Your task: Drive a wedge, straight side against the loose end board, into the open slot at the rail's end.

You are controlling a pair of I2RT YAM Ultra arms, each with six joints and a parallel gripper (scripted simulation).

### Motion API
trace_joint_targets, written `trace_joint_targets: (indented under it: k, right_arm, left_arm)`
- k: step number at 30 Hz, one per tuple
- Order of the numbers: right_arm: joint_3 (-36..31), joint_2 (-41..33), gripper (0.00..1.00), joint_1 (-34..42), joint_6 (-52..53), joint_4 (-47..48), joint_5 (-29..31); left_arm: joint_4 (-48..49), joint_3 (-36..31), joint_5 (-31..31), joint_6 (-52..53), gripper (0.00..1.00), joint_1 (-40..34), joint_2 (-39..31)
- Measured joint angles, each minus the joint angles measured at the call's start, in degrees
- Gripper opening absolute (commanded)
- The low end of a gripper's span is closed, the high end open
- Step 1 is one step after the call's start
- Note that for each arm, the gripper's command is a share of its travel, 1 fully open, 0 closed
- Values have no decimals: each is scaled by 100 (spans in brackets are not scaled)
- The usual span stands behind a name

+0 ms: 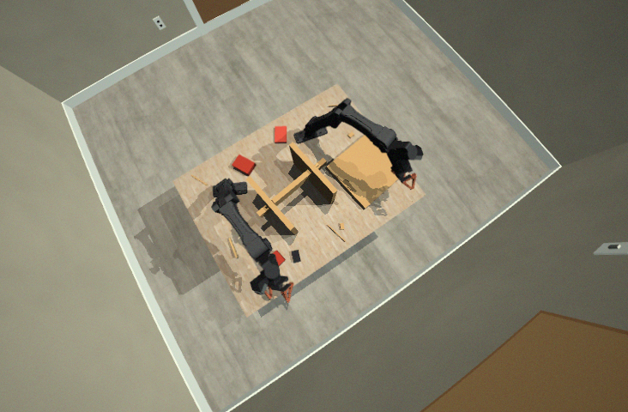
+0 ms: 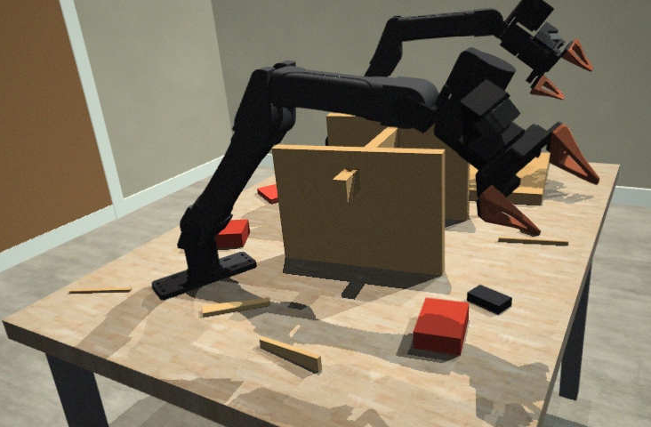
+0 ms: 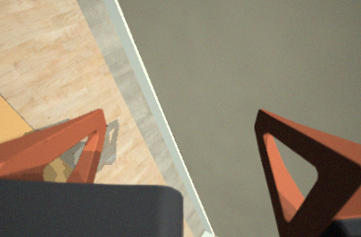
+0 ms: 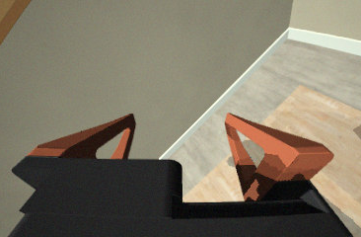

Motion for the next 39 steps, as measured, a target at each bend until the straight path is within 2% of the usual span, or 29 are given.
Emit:
trace_joint_targets:
  k: [18, 23, 39]
  right_arm:
    - [0, 0, 100, -2, -2, 0, 0]
    - [-210, -107, 100, -90, -120, 35, -70]
    - [-1488, -1637, 100, -730, -1078, 481, -579]
  left_arm:
    - [9, -11, 0, 2, 100, -2, -4]
    - [66, -219, -20, 162, 100, -92, -109]
    - [883, -1502, -208, 1475, 100, -702, -1499]
